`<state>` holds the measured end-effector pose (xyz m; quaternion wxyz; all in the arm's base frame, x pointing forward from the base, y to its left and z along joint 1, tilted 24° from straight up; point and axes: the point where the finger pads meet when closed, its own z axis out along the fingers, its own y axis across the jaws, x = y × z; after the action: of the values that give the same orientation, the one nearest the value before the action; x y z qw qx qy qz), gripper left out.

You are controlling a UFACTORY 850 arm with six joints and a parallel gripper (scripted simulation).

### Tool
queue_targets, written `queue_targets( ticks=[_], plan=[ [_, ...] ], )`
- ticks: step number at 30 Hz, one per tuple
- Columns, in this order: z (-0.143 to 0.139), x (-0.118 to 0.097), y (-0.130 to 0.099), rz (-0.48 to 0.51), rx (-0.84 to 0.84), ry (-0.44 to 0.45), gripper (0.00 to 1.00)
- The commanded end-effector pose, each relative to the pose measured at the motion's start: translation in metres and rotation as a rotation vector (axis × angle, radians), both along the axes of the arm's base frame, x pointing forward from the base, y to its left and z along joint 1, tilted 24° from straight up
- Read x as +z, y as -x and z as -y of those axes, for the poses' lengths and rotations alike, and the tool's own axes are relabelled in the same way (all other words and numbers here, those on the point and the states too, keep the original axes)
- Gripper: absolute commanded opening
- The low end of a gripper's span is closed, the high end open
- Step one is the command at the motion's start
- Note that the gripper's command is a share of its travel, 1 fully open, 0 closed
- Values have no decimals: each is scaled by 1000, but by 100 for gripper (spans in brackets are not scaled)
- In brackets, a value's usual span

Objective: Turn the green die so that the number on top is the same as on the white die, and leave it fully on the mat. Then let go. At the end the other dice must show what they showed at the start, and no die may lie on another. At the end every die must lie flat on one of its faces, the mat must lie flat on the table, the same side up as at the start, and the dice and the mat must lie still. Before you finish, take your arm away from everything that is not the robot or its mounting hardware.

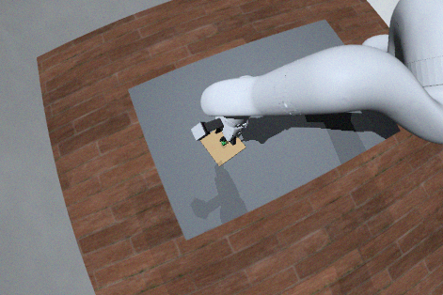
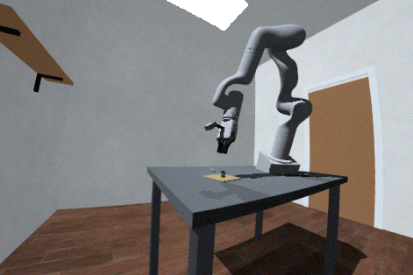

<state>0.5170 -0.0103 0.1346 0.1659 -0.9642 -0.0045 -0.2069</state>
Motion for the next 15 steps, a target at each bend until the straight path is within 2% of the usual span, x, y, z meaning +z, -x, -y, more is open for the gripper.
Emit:
queue_targets(
  ticks=[1,7,13,14,15],
  plan=[
    [-3,3,-4,-135,55,-46,31],
    [0,6,-7,-201,74,-32,31],
    [1,6,-7,-213,77,-27,31],
    [1,6,-7,-213,77,-27,100],
    [1,6,-7,-213,77,-27,100]
  ],
)
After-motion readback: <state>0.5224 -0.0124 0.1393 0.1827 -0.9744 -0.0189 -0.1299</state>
